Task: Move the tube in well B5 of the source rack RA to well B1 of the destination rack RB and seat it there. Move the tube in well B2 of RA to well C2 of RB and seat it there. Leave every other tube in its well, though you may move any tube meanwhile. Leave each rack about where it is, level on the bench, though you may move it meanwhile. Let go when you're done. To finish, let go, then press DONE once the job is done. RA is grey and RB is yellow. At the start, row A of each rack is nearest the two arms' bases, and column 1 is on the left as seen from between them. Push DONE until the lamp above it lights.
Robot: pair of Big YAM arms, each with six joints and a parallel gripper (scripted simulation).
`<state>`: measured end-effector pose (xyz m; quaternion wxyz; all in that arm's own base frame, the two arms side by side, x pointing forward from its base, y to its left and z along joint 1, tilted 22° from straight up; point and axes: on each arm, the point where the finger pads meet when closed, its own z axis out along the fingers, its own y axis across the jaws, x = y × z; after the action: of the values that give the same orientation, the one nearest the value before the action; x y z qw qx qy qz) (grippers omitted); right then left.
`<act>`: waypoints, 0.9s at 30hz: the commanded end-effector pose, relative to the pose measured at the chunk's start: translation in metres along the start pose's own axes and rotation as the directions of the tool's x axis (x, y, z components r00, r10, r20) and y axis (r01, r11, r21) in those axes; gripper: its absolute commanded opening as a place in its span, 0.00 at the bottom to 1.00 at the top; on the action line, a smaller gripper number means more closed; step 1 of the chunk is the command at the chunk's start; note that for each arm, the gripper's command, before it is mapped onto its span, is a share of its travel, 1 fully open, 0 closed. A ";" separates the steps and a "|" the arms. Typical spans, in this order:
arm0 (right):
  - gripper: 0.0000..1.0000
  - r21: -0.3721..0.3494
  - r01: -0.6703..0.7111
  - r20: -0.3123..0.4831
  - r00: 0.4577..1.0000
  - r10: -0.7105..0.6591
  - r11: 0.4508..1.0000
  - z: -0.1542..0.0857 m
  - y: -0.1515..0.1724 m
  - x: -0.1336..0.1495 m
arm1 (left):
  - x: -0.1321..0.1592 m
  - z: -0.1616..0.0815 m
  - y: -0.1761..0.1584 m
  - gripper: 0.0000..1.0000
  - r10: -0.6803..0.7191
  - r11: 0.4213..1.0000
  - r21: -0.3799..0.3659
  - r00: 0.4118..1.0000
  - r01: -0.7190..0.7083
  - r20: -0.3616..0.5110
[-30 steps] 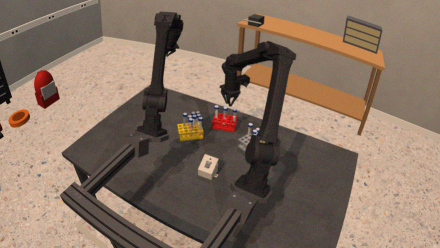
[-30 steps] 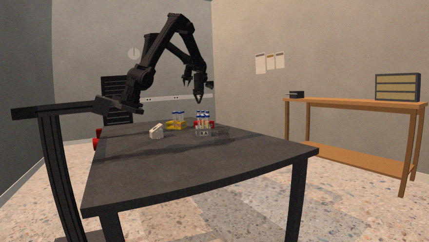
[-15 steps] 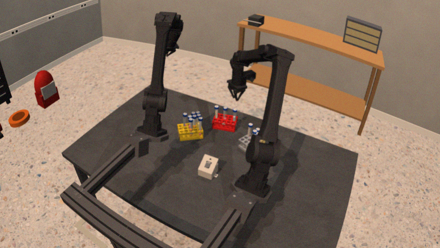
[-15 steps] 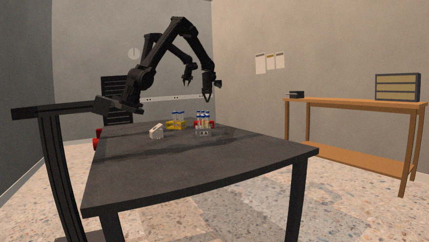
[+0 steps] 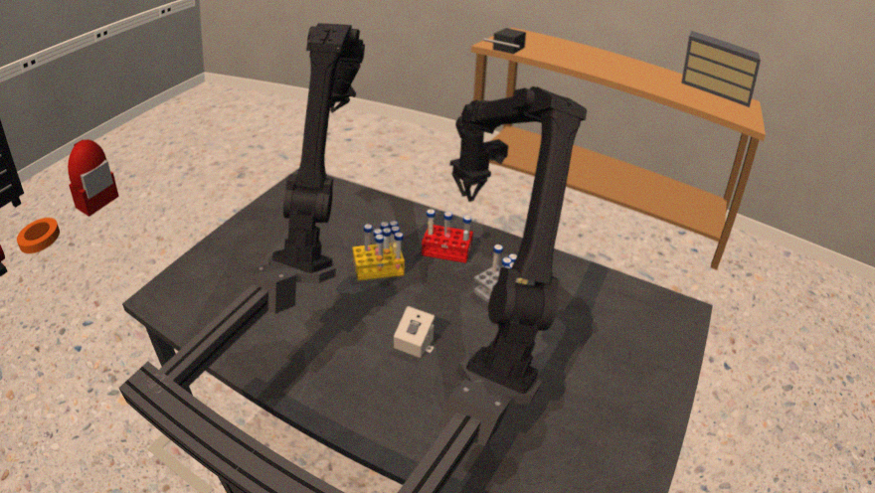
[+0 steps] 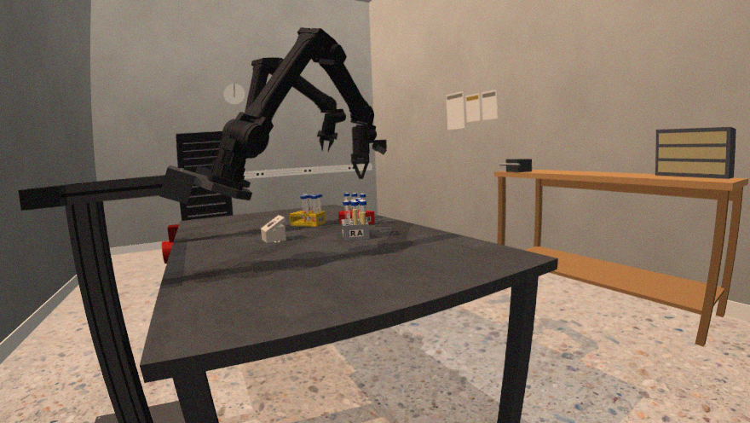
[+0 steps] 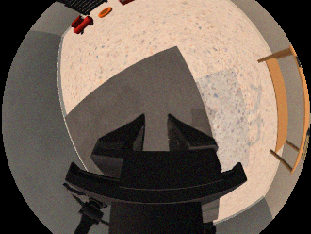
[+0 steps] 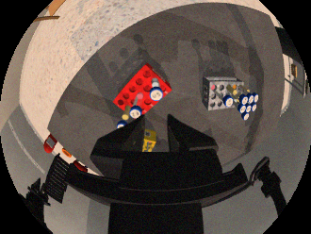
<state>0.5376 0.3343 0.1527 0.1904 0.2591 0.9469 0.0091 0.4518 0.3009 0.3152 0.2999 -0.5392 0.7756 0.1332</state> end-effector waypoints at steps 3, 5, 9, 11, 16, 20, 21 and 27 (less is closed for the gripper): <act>0.30 0.003 -0.002 0.000 1.000 0.002 1.000 0.018 0.000 0.003 | -0.015 -0.013 -0.005 0.30 -0.013 1.000 0.022 0.999 0.013 0.030; 0.30 0.005 -0.004 0.001 1.000 0.004 1.000 0.024 -0.002 -0.001 | -0.015 -0.013 -0.005 0.30 -0.013 1.000 0.022 0.999 0.013 0.030; 0.30 0.005 -0.001 0.001 1.000 0.001 1.000 0.027 -0.002 -0.001 | -0.015 -0.013 -0.005 0.30 -0.013 1.000 0.022 0.999 0.013 0.030; 0.30 0.005 0.000 0.000 1.000 0.000 1.000 0.030 -0.002 -0.001 | -0.015 -0.013 -0.005 0.30 -0.013 1.000 0.022 0.999 0.013 0.030; 0.30 0.005 0.001 0.000 1.000 -0.001 1.000 0.039 -0.002 -0.001 | -0.015 -0.013 -0.005 0.30 -0.013 1.000 0.022 0.999 0.013 0.030; 0.30 0.006 -0.001 0.000 1.000 0.001 1.000 0.047 -0.003 -0.002 | -0.015 -0.013 -0.005 0.30 -0.013 1.000 0.022 0.999 0.013 0.030; 0.30 0.005 -0.001 0.000 1.000 0.001 1.000 0.048 -0.003 -0.001 | -0.015 -0.013 -0.005 0.30 -0.013 1.000 0.022 0.999 0.013 0.030; 0.30 -0.006 0.003 0.003 1.000 -0.003 1.000 0.048 0.001 0.000 | -0.015 -0.013 -0.005 0.30 -0.013 1.000 0.022 0.999 0.013 0.030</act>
<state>0.5498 0.3319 0.1116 0.1893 0.2598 0.9469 0.0068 0.4518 0.3009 0.3152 0.2999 -0.5392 0.7756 0.1332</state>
